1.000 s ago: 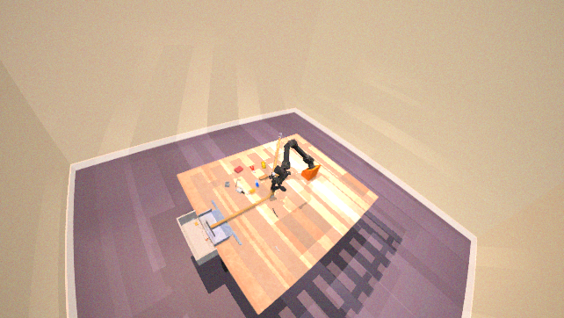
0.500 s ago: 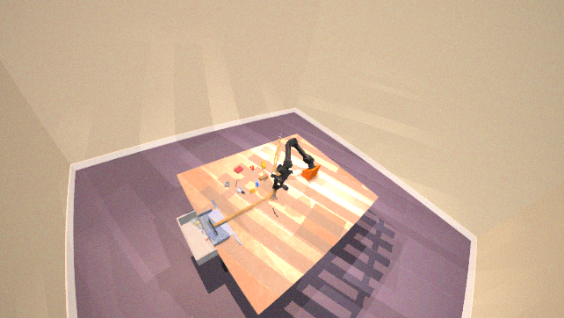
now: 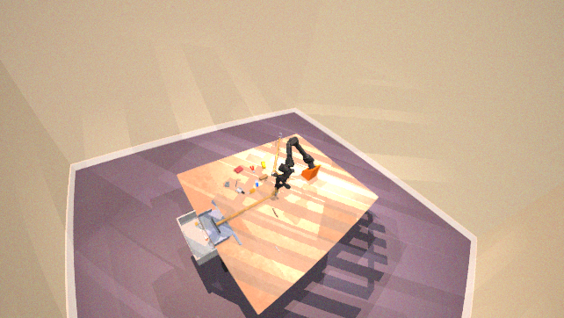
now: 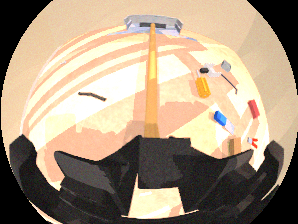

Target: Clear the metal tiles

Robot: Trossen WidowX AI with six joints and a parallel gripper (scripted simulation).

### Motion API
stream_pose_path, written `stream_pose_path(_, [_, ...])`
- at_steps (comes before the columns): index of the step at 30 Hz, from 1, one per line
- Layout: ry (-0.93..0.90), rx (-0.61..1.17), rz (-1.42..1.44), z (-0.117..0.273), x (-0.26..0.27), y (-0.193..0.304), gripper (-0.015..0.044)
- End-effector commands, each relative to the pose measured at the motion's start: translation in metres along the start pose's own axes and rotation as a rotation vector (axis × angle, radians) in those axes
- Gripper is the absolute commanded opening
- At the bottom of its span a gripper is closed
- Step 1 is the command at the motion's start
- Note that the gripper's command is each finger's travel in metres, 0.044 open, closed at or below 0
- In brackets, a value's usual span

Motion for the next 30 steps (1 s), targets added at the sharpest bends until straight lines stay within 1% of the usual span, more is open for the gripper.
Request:
stream_pose_path(1, [0.001,-0.013,-0.005,0.008,0.002,0.002,0.0])
stream_pose_path(30, [0.0,-0.015,-0.004,0.035,0.007,0.037,0.0])
Point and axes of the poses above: the point midway between the two fingers, 35 mm back from their tips, its own z axis back along the fingers, its own x axis across the jaws, y = z × x, the point moved 7 cm from there along z, back along the fingers, and after that the axes turned 8 degrees about z, right-handed, at the moved point
